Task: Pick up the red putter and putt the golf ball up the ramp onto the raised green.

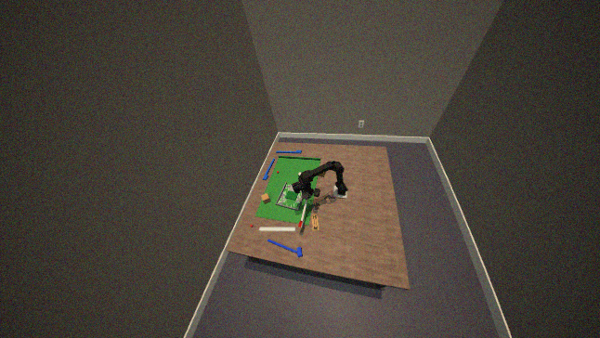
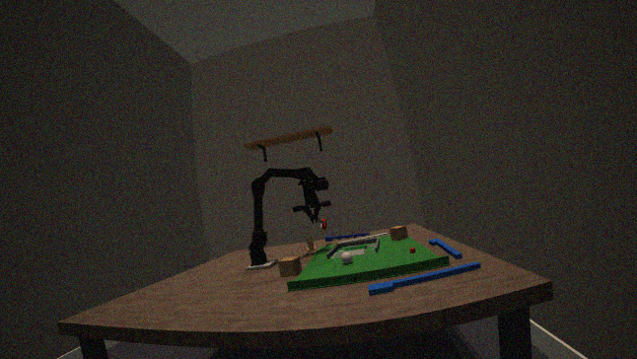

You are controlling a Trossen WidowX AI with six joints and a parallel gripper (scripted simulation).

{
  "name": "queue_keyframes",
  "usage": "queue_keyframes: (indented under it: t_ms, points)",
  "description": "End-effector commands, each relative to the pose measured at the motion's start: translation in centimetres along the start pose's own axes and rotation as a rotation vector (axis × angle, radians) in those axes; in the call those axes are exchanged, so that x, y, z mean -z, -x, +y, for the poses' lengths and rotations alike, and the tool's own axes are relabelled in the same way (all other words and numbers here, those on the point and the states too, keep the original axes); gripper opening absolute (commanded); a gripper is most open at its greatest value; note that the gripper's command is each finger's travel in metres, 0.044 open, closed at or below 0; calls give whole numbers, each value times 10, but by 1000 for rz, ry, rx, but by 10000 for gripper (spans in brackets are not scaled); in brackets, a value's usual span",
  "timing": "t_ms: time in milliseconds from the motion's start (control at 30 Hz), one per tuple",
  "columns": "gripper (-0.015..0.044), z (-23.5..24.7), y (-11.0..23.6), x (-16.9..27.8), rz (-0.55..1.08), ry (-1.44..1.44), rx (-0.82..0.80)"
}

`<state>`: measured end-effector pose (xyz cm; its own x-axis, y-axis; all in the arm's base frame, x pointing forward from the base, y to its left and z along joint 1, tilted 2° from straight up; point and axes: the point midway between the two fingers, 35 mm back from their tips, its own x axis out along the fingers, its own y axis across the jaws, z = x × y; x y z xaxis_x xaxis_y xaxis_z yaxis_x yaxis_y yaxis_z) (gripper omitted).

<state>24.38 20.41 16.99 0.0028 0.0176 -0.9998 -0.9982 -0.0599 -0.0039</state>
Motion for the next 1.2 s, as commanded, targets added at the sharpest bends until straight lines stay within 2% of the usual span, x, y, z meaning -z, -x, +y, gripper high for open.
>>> queue_keyframes:
  t_ms: [0, 600, 1167]
  points:
    - [0, -10, 4, 16, -14, -82, 18]
    - [0, -40, 3, 109, -10, -498, 30]
    - [0, -40, 2, 200, 10, -896, 35]
